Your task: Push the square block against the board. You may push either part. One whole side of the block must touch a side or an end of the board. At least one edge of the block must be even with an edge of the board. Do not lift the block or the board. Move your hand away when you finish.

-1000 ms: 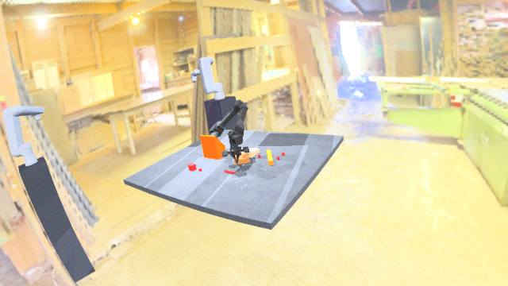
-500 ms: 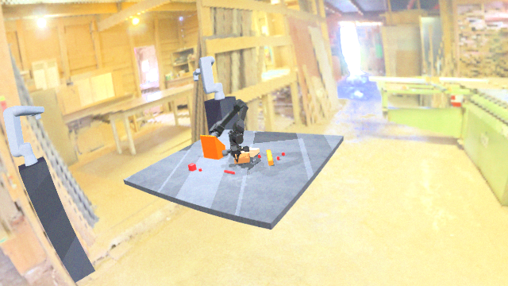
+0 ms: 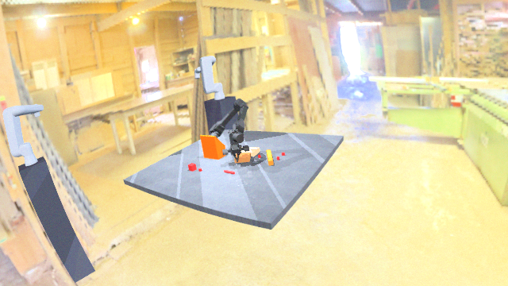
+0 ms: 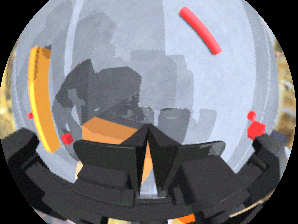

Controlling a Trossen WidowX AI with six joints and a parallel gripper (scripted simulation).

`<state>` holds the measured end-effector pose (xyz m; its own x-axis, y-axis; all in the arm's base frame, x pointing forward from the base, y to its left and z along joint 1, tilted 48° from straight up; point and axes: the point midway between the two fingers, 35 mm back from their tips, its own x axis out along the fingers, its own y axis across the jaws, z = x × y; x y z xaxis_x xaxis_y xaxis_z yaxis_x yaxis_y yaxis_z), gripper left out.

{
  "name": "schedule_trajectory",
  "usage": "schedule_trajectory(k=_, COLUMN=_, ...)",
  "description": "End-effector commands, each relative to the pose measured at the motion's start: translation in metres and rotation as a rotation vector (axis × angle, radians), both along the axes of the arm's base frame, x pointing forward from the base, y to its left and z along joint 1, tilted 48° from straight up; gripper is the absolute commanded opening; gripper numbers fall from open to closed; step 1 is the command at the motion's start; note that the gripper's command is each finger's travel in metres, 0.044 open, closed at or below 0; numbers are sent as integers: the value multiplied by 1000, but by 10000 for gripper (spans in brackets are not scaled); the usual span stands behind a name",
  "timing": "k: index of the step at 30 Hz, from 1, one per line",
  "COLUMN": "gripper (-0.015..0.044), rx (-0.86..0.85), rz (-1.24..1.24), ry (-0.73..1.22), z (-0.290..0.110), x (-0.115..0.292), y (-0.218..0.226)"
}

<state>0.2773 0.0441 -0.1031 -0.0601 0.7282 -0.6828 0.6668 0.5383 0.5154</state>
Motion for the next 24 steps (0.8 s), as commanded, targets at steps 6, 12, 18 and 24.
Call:
schedule_trajectory(k=6, gripper=0, rx=13, rz=8, ry=20, z=6, x=-11, y=11)
schedule_trajectory(k=12, gripper=0, rx=13, rz=8, ry=20, z=10, x=-14, y=15)
schedule_trajectory(k=18, gripper=0, rx=13, rz=8, ry=20, z=14, x=-17, y=18)
schedule_trajectory(k=24, gripper=0, rx=13, rz=8, ry=20, z=12, x=-14, y=17)
